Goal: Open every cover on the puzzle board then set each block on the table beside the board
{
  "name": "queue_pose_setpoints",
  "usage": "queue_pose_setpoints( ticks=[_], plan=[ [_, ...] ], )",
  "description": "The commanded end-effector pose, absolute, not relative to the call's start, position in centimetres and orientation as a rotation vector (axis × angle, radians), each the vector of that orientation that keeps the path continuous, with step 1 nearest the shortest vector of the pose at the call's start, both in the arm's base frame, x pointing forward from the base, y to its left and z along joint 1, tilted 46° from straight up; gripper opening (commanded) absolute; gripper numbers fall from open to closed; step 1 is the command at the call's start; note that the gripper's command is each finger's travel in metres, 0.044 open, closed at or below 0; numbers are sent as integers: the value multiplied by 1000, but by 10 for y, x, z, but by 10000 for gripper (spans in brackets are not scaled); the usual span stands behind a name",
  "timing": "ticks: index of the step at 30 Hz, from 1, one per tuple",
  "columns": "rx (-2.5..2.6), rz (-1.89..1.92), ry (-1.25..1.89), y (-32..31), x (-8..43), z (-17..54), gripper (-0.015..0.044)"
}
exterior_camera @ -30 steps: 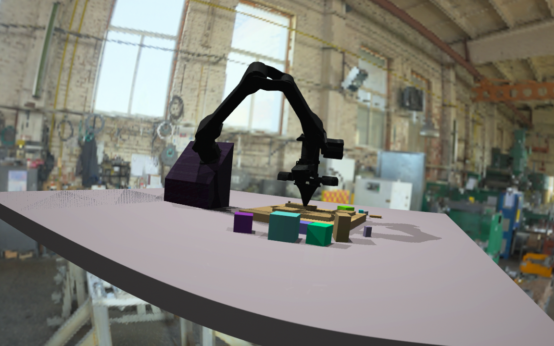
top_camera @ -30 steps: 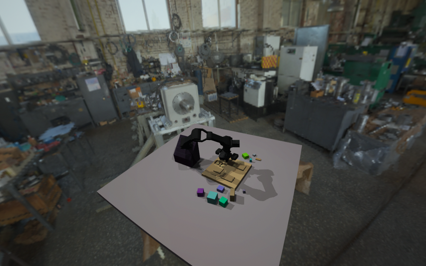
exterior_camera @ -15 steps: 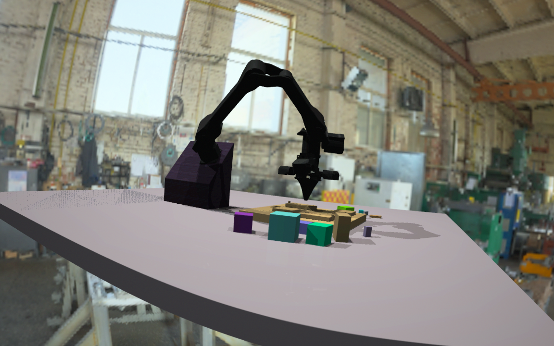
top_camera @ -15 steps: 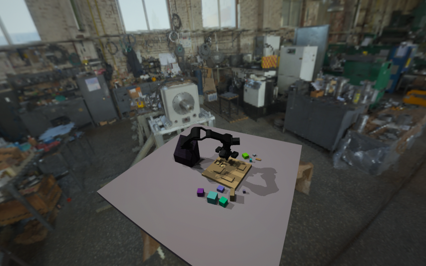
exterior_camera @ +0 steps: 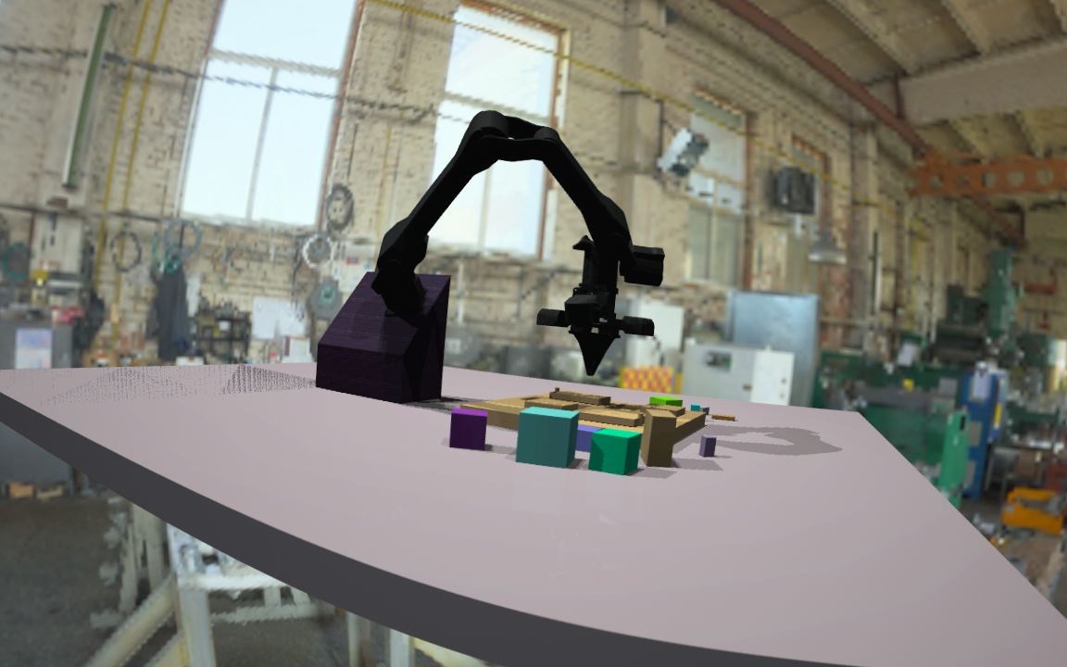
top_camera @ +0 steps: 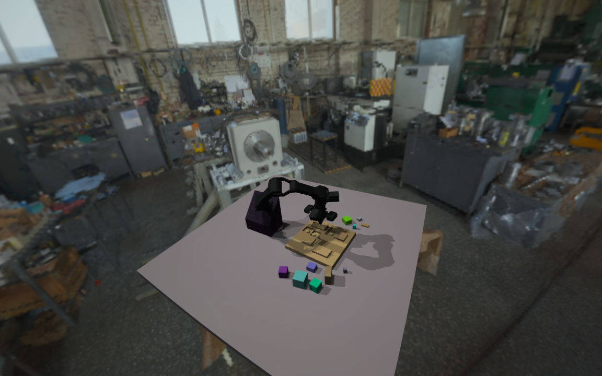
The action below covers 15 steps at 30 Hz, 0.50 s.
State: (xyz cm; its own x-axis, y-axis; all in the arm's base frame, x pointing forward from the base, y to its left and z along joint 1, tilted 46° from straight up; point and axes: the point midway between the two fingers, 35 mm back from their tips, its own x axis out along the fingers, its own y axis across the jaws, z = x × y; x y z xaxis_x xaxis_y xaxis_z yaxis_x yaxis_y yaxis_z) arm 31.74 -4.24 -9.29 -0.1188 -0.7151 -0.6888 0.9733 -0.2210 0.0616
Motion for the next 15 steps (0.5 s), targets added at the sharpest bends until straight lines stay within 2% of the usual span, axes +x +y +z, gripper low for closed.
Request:
queue_pose_setpoints(
  ticks=[1,15],
  plan=[
    [674,-1651,540,-47,320,-88,0],
    [223,-1360,1001,-94,341,-33,0]
  ],
)
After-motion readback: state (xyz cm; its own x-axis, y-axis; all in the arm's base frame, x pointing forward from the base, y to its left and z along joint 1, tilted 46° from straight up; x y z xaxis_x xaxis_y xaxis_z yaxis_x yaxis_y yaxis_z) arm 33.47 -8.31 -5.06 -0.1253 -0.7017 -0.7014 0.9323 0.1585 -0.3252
